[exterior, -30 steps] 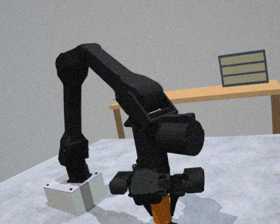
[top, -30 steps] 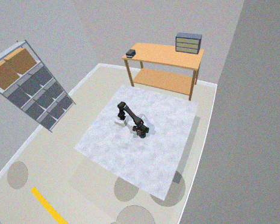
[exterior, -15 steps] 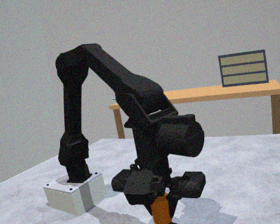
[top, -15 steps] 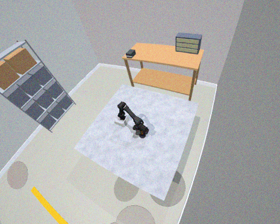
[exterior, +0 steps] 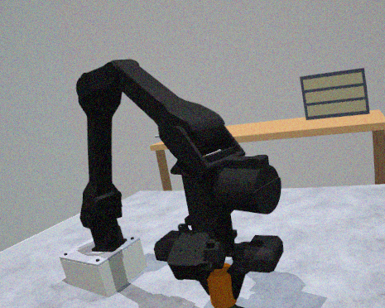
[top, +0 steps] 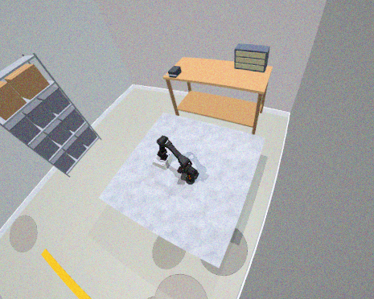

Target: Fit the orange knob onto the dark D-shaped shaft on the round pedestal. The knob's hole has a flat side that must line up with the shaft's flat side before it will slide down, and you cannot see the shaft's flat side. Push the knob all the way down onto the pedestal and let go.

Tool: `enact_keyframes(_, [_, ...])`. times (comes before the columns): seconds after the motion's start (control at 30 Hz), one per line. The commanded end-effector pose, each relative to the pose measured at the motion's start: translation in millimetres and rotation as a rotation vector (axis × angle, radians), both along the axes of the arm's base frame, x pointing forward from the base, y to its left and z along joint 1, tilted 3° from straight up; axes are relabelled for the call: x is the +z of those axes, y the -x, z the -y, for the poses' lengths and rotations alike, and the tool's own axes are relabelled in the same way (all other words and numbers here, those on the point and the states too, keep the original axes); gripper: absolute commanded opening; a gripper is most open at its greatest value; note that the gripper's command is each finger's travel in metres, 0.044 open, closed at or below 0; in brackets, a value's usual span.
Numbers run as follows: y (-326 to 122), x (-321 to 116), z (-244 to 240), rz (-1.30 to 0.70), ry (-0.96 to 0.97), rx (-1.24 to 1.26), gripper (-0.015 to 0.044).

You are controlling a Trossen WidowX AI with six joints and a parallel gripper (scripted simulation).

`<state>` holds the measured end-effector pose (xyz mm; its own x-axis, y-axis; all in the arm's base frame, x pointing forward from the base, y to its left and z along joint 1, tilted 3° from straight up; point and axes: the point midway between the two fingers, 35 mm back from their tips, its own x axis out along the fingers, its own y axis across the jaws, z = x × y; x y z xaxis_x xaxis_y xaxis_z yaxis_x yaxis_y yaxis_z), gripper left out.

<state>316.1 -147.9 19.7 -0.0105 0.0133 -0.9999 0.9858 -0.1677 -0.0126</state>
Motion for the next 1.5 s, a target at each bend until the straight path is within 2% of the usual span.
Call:
enact_keyframes(0.0, [0.1,1.6,0.5,0.0,0.003,-0.087,0.0])
enact_keyframes(0.1, [1.0,-0.1,0.2,-0.001,0.004,-0.168,0.0])
enact_keyframes(0.8, [-0.5,1.6,0.1,-0.001,0.004,-0.177,0.0])
enact_keyframes(1.03, [0.8,-0.6,-0.5,-0.003,0.006,-0.378,0.0])
enact_keyframes(1.47, [-1.2,-3.4,0.7,-0.003,0.006,-0.378,0.0])
